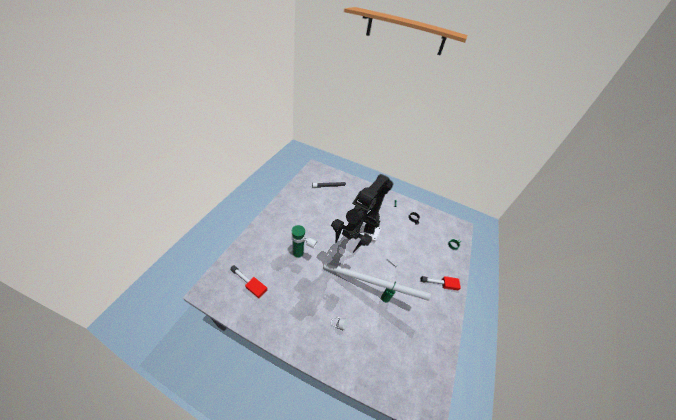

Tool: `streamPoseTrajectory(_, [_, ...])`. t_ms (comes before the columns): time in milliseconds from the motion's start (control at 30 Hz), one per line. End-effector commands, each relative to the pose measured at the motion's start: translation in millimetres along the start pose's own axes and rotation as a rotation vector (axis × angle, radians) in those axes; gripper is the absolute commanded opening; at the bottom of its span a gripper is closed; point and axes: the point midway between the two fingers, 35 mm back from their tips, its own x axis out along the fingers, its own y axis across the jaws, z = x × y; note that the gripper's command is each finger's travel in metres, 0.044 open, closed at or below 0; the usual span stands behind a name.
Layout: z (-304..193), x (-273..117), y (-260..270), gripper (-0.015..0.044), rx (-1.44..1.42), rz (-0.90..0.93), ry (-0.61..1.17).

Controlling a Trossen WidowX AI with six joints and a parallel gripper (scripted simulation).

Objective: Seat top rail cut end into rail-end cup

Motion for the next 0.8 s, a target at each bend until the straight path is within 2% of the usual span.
streamPoseTrajectory(0, [0.0, -5.6, 1.2, 0.0440, 0.045, -0.008, -0.007])
streamPoseTrajectory(100, [-0.6, -2.0, 2.6, 0.0440, -0.005, -0.005, 0.009])
streamPoseTrajectory(200, [-3.4, 11.5, 8.5, 0.0440, -0.201, 0.012, 0.070])
streamPoseTrajectory(400, [-16.1, 51.8, 27.6, 0.0440, -0.815, 0.130, 0.239])
streamPoseTrajectory(633, [-37.6, 94.1, 50.0, 0.0440, -1.510, 0.394, 0.371])
streamPoseTrajectory(767, [-40.0, 97.9, 52.1, 0.0440, -1.575, 0.427, 0.378])
